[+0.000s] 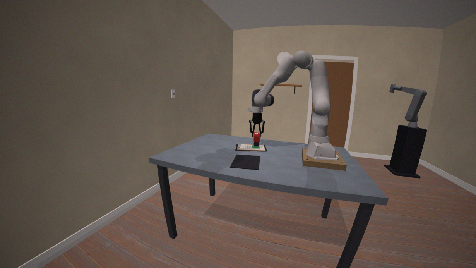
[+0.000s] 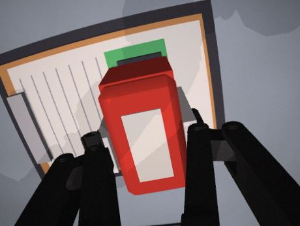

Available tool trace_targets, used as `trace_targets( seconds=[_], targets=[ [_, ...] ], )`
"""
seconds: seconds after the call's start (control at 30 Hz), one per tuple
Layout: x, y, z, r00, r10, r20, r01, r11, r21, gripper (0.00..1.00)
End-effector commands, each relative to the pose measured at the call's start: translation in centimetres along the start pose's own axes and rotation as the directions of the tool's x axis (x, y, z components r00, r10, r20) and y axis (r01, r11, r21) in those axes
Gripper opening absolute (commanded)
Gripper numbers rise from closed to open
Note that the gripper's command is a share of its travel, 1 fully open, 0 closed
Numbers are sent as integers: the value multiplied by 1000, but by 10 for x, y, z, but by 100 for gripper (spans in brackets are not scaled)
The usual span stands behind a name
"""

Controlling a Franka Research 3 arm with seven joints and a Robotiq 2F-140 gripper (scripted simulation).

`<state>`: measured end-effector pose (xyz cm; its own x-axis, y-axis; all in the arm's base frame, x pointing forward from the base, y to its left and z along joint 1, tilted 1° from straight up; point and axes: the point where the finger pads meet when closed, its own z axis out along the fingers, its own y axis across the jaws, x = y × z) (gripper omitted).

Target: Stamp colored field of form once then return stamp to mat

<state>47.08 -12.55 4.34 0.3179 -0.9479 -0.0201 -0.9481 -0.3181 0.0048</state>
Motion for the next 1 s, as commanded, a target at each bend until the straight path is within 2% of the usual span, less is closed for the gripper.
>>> trace_targets(
  seconds=[0.0,0.27,0.97],
  targets=[
    [2,-4,4,1000,-9,-5,9,1000,13,18],
    [2,-4,12,1000,-9,-5,9,1000,13,18],
    [2,-4,15,1000,-9,-5,9,1000,13,18]
  ],
)
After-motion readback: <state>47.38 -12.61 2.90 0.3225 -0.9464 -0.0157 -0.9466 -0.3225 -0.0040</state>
